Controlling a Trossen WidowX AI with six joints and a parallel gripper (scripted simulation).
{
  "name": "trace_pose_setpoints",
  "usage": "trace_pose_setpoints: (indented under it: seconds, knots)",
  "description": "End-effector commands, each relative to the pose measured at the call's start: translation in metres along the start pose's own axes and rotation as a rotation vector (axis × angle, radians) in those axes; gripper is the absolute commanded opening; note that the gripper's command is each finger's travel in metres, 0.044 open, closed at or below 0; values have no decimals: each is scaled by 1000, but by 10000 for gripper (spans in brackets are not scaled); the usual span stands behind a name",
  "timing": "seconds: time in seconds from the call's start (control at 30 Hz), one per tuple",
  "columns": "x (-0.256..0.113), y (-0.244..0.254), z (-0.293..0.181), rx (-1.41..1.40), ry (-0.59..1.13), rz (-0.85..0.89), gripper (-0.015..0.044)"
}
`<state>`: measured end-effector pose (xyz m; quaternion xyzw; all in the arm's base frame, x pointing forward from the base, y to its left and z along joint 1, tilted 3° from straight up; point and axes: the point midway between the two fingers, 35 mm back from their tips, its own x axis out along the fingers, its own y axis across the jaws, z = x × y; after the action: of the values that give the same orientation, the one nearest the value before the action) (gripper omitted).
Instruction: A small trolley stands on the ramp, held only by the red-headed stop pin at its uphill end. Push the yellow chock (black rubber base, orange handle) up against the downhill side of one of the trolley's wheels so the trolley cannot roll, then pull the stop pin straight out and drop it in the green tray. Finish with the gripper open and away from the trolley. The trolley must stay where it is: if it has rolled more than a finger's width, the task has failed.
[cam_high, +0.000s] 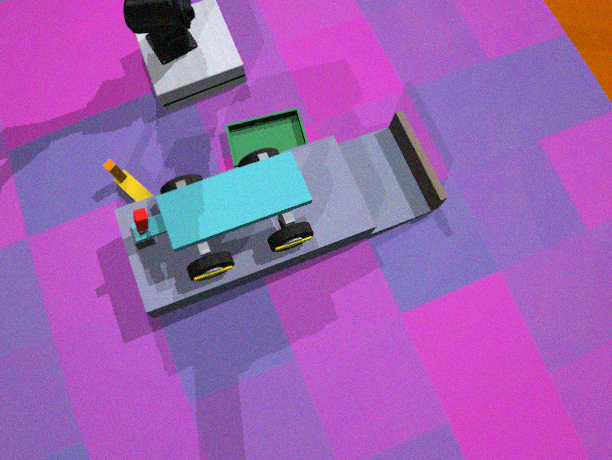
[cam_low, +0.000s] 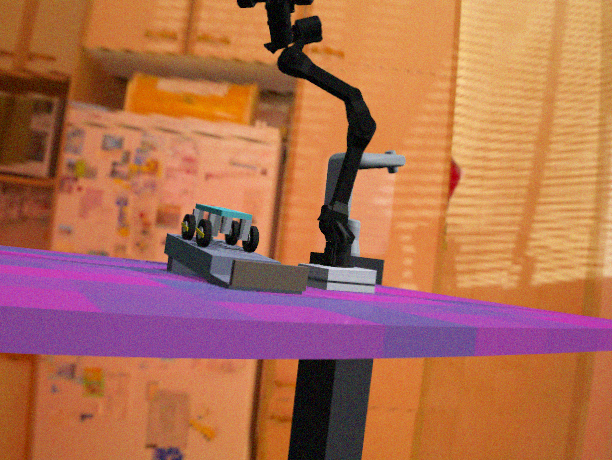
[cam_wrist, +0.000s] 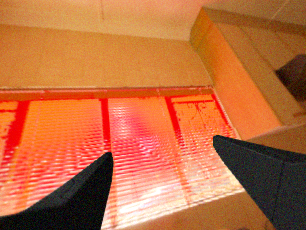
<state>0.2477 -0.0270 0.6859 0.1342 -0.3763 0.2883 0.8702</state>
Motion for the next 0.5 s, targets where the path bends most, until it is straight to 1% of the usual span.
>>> trace_pose_setpoints:
  seconds: [0.0,0.23,0.47]
  knots:
    - [0,-1,-1,-5,1,-5,374]
    - [-16,-55,-24,-215,83,-198,190]
    - [-47,-110,-53,-443,239,-384,190]
